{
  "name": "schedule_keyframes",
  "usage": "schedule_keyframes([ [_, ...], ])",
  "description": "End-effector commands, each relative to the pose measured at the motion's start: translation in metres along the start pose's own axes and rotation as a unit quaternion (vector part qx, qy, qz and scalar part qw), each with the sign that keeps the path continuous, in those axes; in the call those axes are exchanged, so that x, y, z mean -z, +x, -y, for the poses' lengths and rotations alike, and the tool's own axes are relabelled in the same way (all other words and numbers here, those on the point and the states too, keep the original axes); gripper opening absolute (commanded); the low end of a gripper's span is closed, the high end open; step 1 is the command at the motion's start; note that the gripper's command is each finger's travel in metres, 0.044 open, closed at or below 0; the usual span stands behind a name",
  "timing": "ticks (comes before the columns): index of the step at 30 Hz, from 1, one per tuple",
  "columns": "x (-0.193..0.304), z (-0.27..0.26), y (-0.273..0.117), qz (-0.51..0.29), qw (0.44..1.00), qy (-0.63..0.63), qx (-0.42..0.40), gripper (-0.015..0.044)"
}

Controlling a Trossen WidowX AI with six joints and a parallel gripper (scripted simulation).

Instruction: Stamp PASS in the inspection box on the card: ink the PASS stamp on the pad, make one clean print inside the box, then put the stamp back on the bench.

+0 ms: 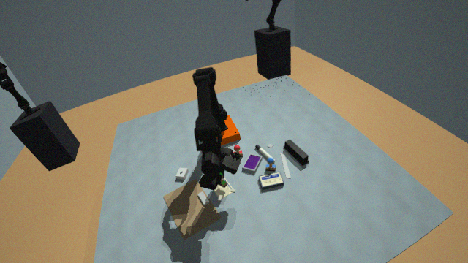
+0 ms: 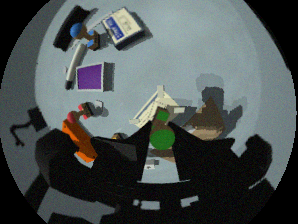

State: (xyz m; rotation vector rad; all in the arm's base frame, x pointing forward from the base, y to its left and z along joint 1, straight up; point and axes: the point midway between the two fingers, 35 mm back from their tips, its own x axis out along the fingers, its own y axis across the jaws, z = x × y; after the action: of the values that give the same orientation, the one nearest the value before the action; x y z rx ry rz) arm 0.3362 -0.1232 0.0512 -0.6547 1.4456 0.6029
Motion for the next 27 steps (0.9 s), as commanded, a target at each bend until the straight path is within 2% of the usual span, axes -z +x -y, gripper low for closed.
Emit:
schedule_keyframes([
  [1,0.0,-0.001,0.004,0.001,1.0,-0.003,-0.002,0.0],
  [27,0.001,-0.002,0.02,0.002,1.0,-0.004,-0.002,0.0],
])
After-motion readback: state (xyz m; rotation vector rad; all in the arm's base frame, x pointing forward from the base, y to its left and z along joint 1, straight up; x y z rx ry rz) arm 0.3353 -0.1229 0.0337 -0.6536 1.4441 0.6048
